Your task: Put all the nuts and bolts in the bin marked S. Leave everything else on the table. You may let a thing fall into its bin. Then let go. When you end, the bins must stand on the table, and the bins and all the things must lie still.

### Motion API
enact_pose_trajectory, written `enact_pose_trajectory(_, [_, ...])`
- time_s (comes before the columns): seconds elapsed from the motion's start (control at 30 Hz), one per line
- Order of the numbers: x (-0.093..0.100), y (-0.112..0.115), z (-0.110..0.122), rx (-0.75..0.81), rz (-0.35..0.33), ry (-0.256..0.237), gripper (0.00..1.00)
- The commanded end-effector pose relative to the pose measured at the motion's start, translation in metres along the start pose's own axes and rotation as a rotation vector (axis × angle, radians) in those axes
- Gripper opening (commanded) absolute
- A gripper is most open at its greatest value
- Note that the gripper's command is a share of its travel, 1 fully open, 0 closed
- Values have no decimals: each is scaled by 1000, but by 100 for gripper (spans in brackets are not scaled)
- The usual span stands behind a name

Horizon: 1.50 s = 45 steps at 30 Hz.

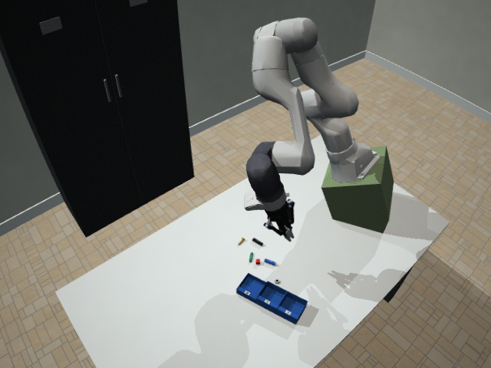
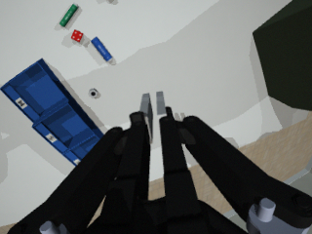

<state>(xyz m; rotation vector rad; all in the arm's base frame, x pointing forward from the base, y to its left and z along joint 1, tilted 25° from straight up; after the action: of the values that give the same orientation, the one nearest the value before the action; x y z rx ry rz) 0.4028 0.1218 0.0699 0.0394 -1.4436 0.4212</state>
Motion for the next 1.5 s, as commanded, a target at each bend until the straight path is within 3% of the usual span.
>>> enact_pose_trajectory(0.0, [2,-6,-3,156,8,-19,5])
enact_pose_trajectory(1.47, [15,-39,-13,863,175,-90,5])
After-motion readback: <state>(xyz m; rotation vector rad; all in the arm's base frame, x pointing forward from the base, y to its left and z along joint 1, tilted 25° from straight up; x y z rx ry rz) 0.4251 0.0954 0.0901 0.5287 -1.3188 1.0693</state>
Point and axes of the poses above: the point where the finger pads meet when closed, its own x axis back along the fingers, its own z axis across the jaws, y = z × x, the point moved 1 cm from there along x, back along the fingers, and after that the axes turned 12 degrees about x, right-handed, at the moved point
